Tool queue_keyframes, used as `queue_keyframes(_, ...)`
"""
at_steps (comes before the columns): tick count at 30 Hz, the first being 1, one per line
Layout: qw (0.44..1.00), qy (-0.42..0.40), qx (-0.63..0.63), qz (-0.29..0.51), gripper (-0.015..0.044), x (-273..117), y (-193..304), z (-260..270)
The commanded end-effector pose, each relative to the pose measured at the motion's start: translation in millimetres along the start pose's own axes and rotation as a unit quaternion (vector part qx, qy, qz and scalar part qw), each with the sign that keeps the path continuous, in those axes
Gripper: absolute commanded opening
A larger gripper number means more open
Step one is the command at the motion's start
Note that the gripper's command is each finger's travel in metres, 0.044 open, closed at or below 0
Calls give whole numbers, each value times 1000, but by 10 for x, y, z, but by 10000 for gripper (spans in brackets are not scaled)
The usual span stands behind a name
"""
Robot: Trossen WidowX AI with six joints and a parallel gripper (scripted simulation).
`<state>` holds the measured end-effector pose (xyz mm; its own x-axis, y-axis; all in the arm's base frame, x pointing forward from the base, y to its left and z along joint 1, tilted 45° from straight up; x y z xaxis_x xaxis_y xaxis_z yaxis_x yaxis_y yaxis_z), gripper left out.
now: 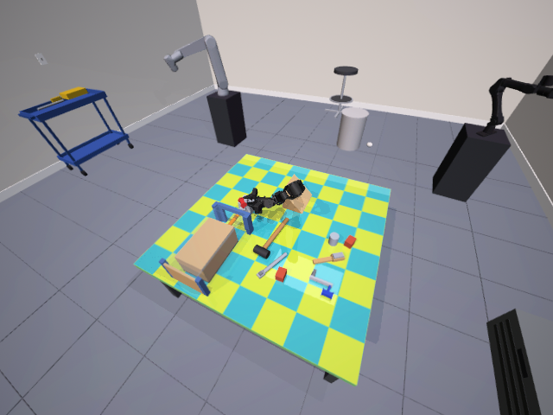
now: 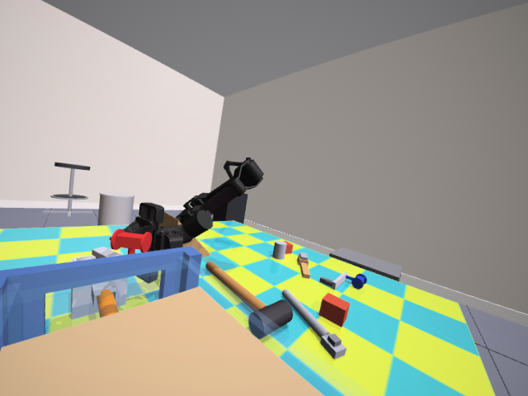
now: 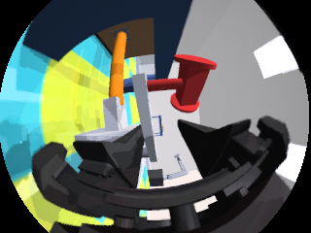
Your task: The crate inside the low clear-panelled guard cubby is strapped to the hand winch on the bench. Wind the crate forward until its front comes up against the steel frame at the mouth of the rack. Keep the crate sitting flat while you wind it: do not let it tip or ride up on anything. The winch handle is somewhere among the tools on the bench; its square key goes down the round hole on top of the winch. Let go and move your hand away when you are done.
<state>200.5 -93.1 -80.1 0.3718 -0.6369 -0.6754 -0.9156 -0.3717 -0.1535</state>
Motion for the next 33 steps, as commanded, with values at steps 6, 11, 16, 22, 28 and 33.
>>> queue_keyframes(6,1000,1,0,0,240,0,-16,-77)
queue_keyframes(11,1000,1,0,0,240,0,-16,-77)
queue_keyframes(16,1000,1,0,0,240,0,-16,-77)
queue_keyframes(22,1000,1,0,0,240,0,-16,-77)
queue_keyframes(28,1000,1,0,0,240,0,-16,-77)
queue_keyframes(33,1000,1,0,0,240,0,-16,-77)
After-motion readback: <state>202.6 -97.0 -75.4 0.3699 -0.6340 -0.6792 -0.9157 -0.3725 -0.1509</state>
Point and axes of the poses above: the point midway between the two fingers, 35 mm back from their tips, its own x axis out along the fingers, its own z axis across the jaws, y = z × x, the point moved 8 cm from there along -x, back along the fingers, and after that the axes turned 6 degrees about -x, right-handed, at the moved point
